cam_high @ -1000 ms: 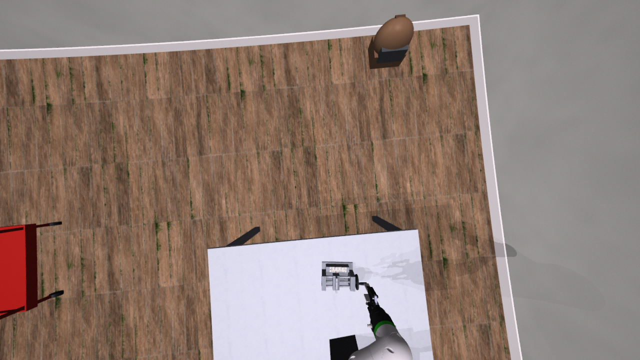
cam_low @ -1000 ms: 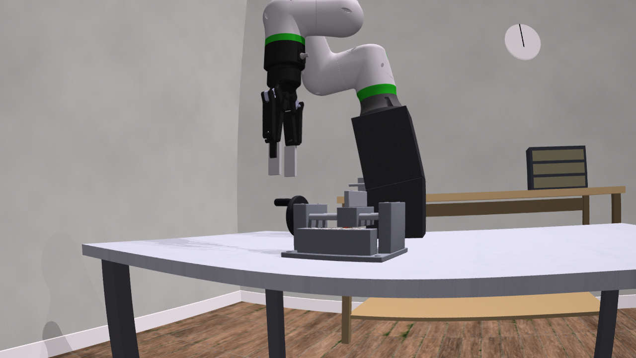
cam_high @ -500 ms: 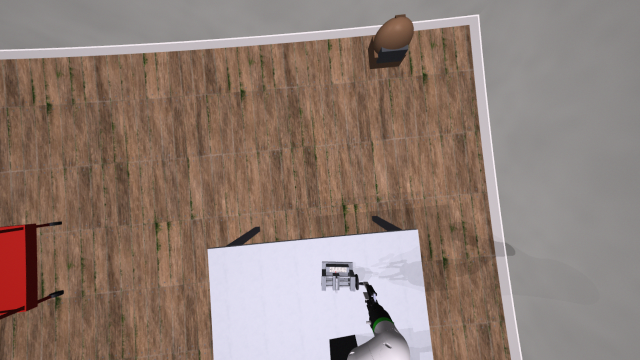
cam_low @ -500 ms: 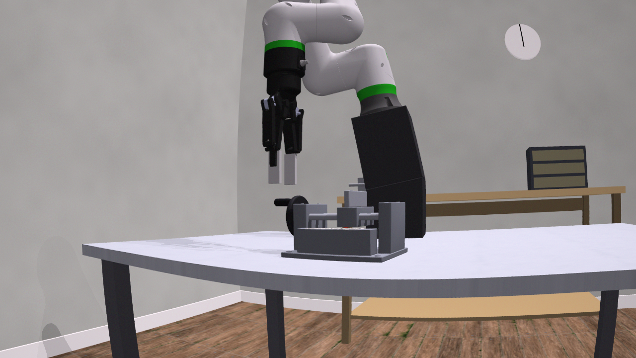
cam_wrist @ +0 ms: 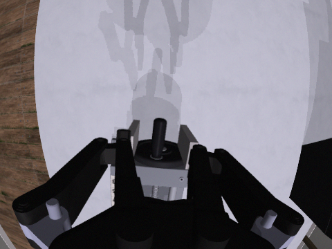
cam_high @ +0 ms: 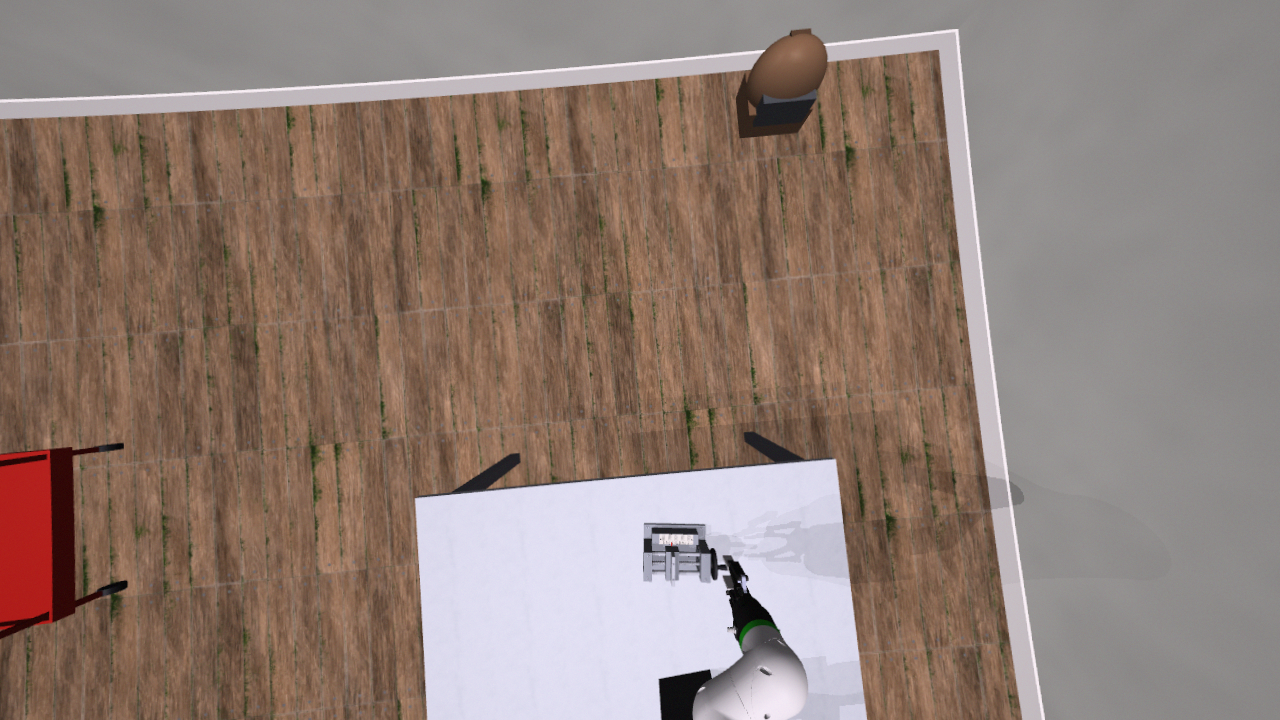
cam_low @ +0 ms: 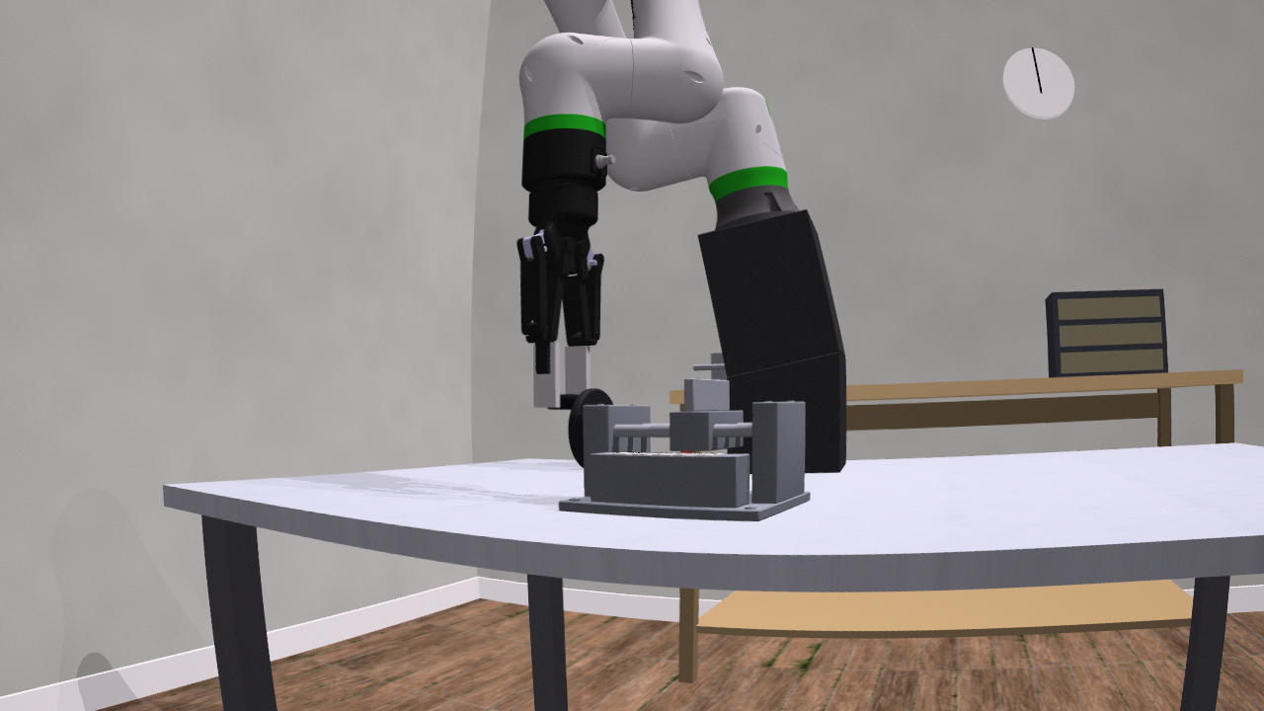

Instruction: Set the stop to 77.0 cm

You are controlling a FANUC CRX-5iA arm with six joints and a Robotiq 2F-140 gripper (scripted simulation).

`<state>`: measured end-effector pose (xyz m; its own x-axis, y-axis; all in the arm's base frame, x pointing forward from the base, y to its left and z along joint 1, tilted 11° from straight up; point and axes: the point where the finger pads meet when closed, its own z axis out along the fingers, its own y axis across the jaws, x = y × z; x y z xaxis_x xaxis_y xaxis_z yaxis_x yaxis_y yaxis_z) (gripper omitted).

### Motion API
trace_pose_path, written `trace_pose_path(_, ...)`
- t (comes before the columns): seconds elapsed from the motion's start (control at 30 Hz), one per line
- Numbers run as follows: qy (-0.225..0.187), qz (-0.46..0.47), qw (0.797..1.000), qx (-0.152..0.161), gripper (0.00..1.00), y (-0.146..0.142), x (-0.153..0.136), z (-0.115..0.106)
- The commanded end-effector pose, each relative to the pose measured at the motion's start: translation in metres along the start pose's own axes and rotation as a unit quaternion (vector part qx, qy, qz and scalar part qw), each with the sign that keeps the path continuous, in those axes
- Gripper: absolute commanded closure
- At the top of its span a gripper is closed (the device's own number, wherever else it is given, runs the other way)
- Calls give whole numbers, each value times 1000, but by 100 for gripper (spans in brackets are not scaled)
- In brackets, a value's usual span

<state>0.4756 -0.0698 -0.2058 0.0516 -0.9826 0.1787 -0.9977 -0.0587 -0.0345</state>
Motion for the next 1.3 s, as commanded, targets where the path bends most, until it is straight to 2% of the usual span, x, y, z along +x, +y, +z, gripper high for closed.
trace_pose_path(0.0,1,0,1000,1,67,0,0,5)
trace_pose_path(0.6,1,0,1000,1,67,0,0,9)
trace_pose_path(0.63,1,0,1000,1,96,0,0,9)
trace_pose_path(1.27,1,0,1000,1,96,0,0,9)
